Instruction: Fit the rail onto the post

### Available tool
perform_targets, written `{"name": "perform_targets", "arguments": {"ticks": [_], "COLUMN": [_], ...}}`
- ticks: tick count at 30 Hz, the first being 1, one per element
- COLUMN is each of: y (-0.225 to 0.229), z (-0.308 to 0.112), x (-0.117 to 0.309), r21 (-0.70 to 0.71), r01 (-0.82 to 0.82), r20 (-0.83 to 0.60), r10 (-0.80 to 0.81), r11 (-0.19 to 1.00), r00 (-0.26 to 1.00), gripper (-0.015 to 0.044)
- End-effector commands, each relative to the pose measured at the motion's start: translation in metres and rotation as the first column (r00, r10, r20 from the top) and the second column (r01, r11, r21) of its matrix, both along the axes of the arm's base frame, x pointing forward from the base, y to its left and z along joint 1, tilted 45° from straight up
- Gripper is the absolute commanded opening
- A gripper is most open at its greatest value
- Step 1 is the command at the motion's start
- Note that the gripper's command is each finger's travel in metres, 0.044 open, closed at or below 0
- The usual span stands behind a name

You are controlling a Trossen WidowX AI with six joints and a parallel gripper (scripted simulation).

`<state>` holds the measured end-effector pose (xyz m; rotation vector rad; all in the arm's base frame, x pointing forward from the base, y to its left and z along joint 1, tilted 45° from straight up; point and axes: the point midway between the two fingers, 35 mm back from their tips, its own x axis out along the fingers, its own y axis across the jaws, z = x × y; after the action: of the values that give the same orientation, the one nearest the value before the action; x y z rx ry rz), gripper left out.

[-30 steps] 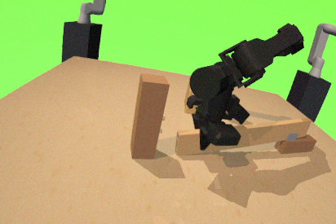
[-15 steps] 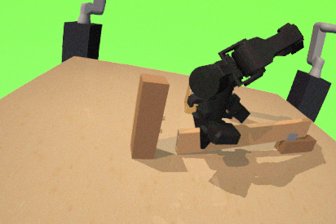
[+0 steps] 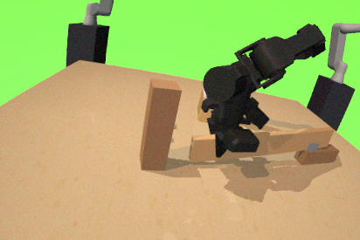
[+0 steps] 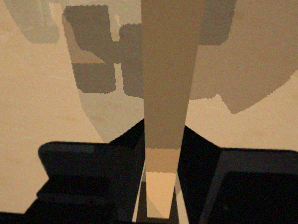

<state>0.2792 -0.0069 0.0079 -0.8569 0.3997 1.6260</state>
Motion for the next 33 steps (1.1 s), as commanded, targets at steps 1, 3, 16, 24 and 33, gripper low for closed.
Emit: {"name": "perform_targets", "arguments": {"ticks": [1, 3, 16, 24, 33], "y": [-0.004, -0.005, -0.009, -0.012, -0.015], "z": [0.004, 0.005, 0.009, 0.012, 0.015], "x": [0.003, 0.004, 0.004, 0.004, 0.004], "r21": [0.001, 0.001, 0.001, 0.001, 0.000], "r01": [0.007, 0.007, 0.007, 0.007, 0.007], "r20": [0.012, 0.012, 0.011, 0.011, 0.011], "r10": [-0.007, -0.007, -0.007, -0.007, -0.007], "r11": [1.000, 1.000, 1.000, 1.000, 1.000], "r00": [1.000, 1.000, 1.000, 1.000, 1.000], "gripper": [0.0000, 0.0000, 0.0000, 0.0000, 0.0000]}}
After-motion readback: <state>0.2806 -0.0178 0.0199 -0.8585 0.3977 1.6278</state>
